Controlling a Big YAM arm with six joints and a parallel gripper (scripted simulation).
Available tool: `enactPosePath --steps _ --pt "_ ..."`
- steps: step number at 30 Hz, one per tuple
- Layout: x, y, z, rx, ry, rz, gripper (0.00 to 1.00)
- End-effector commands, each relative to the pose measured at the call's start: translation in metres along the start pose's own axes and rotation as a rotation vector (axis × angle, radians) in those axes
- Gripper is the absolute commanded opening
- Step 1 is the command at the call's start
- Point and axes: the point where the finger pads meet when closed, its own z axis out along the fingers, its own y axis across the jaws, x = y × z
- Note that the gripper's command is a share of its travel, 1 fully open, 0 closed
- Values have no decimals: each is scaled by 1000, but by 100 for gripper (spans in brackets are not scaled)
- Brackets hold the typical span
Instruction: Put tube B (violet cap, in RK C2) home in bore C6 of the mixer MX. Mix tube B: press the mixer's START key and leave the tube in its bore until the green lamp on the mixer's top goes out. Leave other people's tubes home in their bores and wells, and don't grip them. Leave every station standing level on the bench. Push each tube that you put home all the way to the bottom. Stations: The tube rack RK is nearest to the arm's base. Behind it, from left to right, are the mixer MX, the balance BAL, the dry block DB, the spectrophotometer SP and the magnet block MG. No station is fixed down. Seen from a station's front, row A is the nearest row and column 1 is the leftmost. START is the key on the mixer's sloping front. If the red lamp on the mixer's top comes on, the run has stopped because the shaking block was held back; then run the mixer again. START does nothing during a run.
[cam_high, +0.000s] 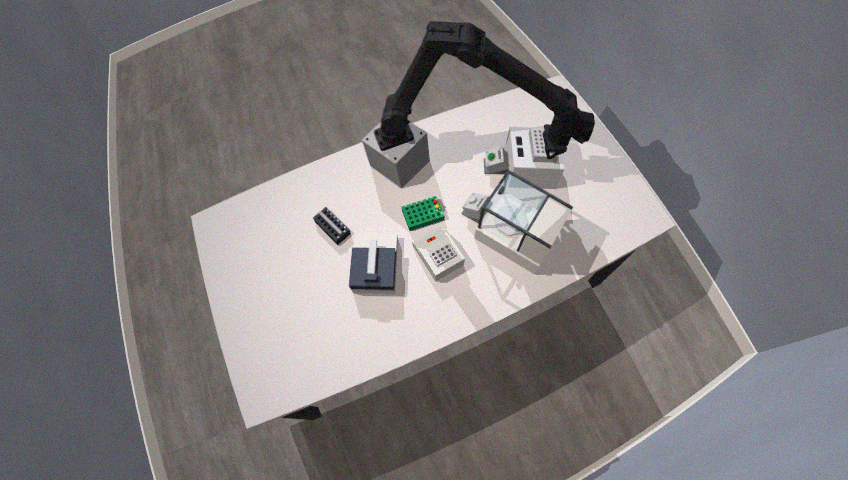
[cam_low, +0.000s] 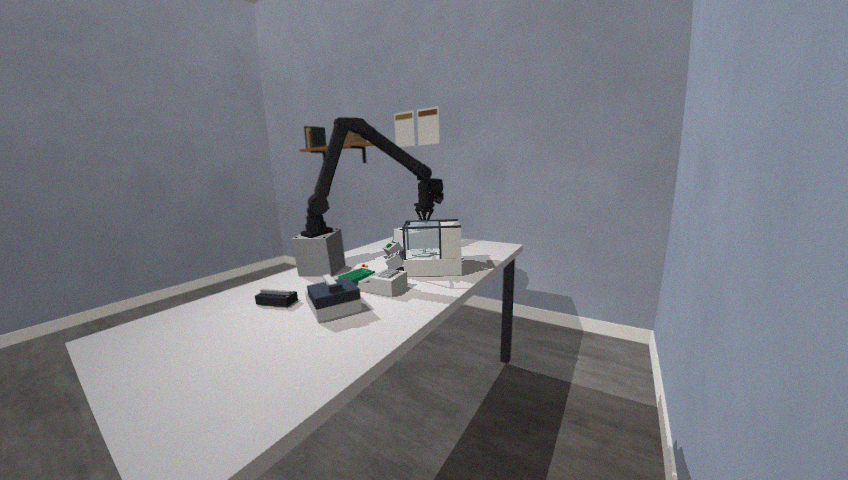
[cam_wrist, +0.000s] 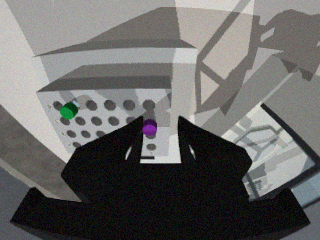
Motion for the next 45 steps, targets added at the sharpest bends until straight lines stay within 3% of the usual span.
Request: enactPosePath --steps 1,15,16,45 --pt "-27 -9 -40 11 -84 -1 36" --pt "-27 -4 -60 11 -86 -2 36" --pt "-16 -3 -38 6 -48 0 36" --pt "-16 -3 -38 6 -48 0 36"
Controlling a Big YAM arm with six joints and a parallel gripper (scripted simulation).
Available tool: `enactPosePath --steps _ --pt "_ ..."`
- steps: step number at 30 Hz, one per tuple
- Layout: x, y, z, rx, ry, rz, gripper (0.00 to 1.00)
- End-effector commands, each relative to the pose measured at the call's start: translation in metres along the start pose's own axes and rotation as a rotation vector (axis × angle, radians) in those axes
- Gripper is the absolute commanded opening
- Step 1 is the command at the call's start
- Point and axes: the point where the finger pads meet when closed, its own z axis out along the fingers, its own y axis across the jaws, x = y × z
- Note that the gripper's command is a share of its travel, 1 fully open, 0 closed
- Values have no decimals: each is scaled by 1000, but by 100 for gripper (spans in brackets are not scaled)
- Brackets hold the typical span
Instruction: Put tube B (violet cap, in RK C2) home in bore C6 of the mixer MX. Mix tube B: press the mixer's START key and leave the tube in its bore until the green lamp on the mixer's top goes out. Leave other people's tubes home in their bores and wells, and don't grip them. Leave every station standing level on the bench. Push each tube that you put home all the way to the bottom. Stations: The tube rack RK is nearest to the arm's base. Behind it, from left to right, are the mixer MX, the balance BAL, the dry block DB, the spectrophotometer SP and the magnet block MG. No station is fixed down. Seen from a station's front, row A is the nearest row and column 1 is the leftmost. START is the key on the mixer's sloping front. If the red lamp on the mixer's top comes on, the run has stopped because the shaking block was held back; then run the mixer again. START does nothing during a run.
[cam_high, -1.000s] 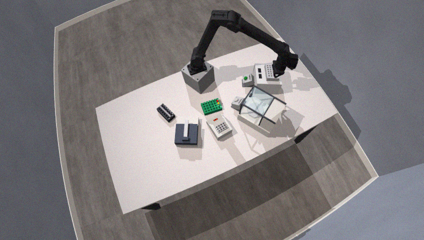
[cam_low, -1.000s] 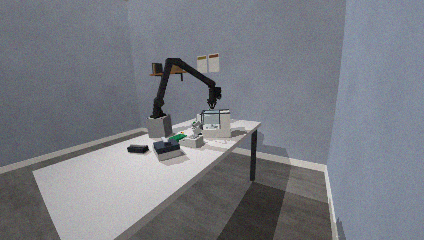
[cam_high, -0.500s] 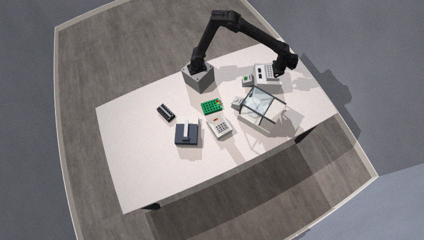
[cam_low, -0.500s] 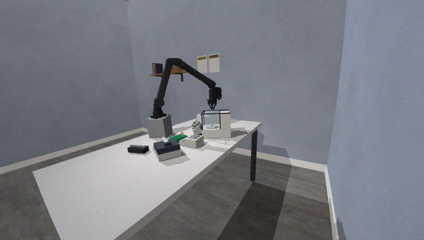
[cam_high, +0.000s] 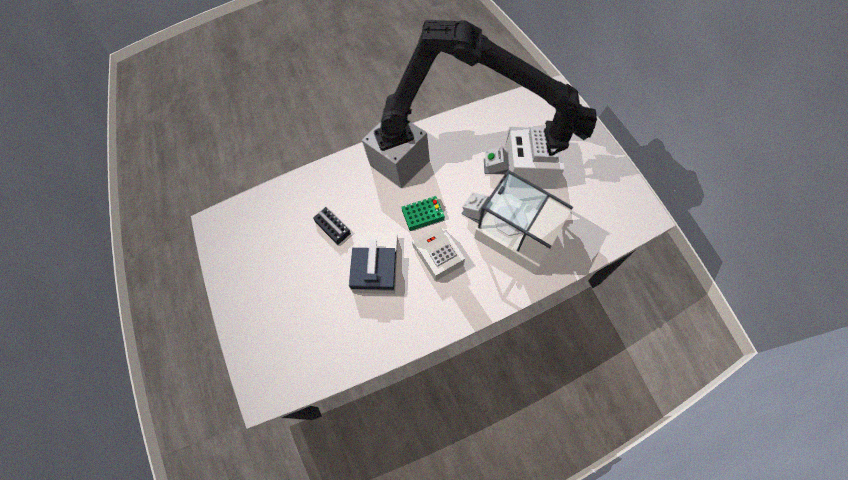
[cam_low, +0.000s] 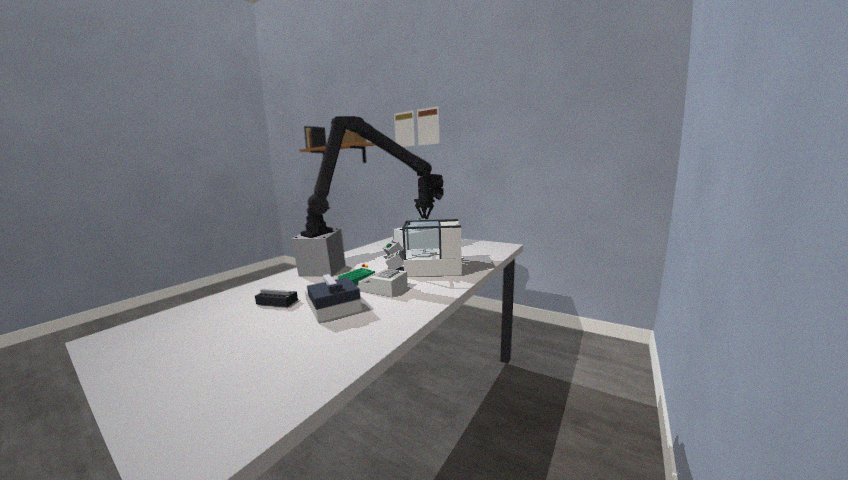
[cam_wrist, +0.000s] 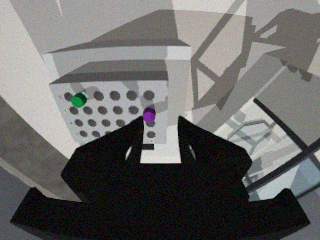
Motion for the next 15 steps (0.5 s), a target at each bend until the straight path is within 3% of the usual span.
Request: enactPosePath --steps 1,6,7,10,15 --pt "-16 -2 -17 5 -44 0 36" --pt "-16 -2 -17 5 -44 0 36" --pt "-11 16 -26 4 -46 -1 36" --pt "-26 14 -45 6 -84 2 36" --pt "-26 14 -54 6 -84 2 36"
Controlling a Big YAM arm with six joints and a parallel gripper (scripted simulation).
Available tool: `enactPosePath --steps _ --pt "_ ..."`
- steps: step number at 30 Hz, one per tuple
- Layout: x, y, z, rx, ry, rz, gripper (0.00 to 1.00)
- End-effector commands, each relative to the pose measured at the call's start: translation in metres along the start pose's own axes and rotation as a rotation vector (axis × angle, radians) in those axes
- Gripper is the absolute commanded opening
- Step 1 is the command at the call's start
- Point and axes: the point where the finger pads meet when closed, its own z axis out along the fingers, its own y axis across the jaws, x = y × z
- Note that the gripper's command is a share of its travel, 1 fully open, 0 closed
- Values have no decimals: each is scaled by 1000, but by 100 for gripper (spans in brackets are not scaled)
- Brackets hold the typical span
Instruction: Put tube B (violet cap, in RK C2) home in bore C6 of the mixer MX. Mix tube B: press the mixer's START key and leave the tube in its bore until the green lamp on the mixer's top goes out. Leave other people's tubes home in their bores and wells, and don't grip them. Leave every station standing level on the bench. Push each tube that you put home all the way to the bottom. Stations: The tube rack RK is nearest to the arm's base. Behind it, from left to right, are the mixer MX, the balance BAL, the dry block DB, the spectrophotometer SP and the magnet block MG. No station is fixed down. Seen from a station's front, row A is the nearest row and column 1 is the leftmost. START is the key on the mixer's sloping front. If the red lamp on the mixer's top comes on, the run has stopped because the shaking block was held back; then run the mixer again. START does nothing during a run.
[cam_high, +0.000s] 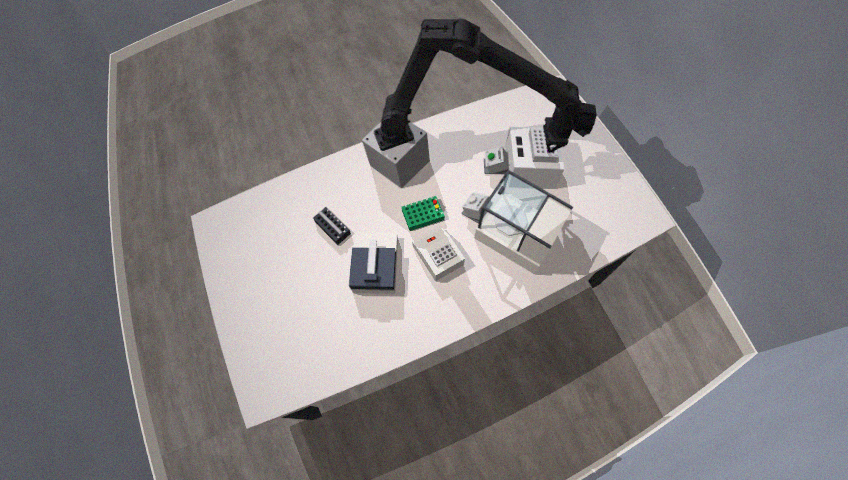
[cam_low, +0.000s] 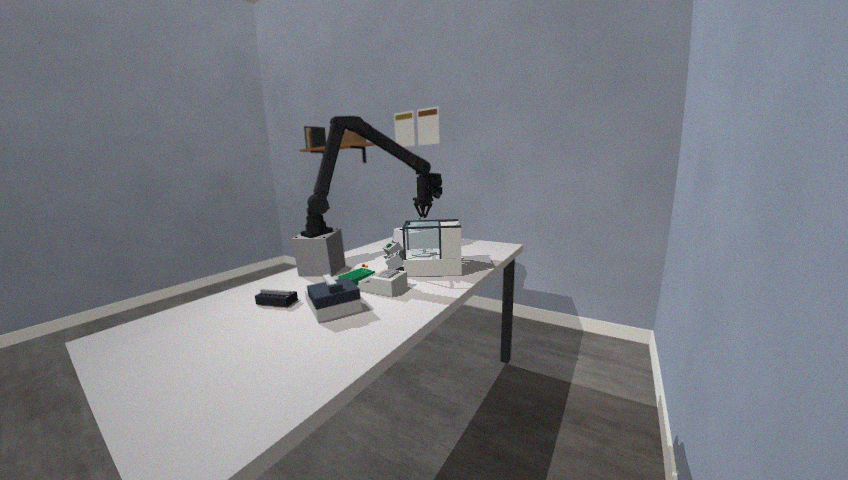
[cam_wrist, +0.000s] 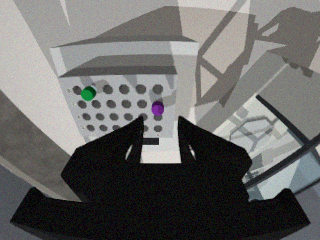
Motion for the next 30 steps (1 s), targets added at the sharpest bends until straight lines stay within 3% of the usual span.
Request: enactPosePath --steps 1,17,30 --pt "-29 5 -49 4 -97 7 36" --pt "-27 6 -71 4 -98 7 36" --pt "-13 9 -51 1 -59 5 36"
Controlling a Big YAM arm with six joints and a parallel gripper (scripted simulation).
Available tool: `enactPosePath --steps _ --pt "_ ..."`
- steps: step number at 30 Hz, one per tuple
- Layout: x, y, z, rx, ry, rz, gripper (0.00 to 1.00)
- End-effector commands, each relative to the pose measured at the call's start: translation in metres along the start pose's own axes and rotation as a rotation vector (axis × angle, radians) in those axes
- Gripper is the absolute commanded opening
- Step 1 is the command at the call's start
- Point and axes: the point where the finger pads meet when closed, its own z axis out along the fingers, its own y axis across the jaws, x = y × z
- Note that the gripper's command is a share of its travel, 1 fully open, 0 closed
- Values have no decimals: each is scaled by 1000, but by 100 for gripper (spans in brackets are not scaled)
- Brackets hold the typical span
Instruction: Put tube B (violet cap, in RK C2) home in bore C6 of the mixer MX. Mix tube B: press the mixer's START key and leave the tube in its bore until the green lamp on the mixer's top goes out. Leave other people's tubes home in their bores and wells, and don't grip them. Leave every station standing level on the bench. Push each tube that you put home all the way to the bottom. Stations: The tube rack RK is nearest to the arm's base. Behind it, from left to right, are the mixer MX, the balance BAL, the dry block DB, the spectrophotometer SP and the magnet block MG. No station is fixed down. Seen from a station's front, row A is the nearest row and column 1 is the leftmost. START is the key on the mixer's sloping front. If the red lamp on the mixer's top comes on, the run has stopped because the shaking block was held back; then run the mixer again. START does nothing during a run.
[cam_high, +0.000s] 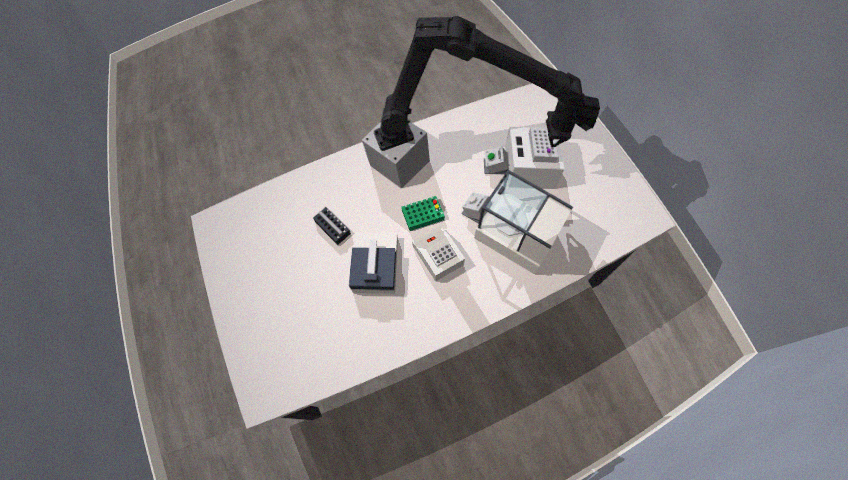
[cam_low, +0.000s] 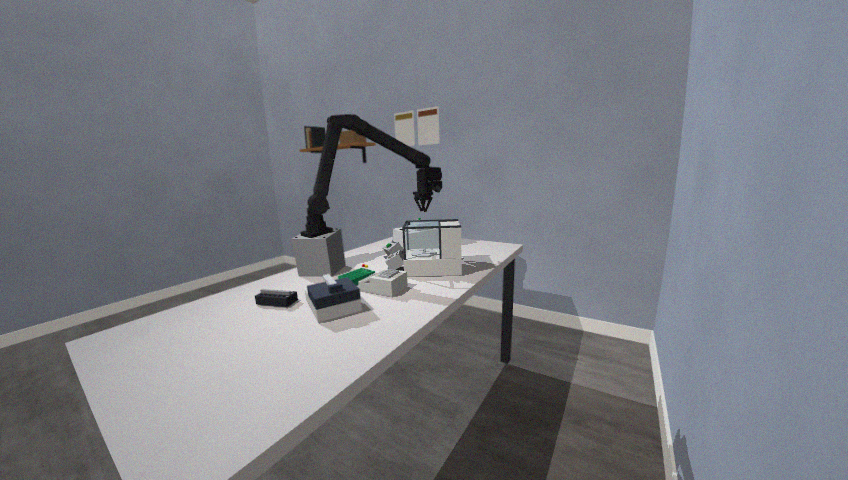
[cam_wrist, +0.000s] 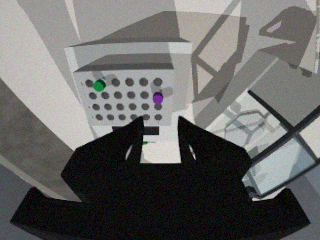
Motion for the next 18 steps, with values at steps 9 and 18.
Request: enactPosePath --steps 9,18 --pt "-12 10 -22 1 -56 -1 36" --pt "-12 10 -22 1 -56 -1 36"
